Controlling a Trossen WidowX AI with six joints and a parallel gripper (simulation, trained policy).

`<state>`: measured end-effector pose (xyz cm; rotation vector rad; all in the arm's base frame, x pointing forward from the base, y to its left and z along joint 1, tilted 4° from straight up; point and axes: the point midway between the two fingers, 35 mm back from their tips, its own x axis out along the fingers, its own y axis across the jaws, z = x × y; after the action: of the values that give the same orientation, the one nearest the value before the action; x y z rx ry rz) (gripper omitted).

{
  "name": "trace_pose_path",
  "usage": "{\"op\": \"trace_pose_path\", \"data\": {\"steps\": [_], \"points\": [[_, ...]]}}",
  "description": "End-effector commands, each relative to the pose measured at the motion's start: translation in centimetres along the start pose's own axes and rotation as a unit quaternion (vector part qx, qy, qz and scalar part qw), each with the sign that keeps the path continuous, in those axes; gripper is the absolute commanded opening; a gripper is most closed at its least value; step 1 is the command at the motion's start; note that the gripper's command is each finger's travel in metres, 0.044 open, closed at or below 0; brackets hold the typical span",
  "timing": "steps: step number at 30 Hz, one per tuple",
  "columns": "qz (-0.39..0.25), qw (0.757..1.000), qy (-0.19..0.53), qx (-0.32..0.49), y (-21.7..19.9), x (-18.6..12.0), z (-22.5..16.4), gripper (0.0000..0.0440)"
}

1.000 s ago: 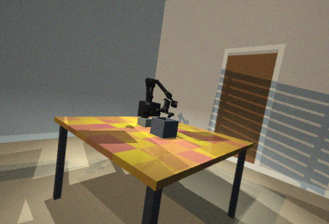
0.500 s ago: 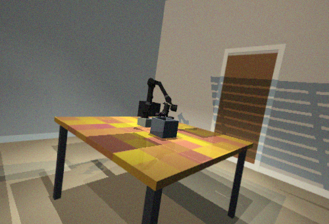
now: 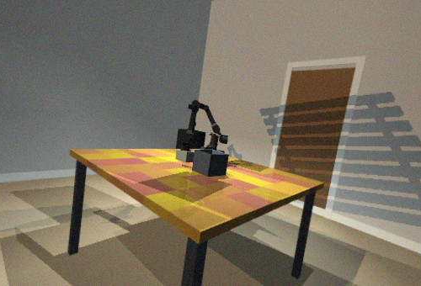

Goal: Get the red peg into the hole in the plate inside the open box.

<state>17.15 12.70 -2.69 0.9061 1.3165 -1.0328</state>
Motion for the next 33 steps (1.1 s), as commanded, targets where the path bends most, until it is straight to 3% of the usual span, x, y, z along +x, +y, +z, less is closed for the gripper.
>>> {"op": "trace_pose_path", "data": {"steps": [1,20,33], "points": [[0.014,1.000,0.009,0.001,0.8,-0.9,-0.2,0.0000],[0.095,0.994,0.048,0.013,4.3,-6.8,-0.1,0.0000],[0.154,0.987,0.035,0.007,7.0,-12.0,2.6,0.0000]]}}
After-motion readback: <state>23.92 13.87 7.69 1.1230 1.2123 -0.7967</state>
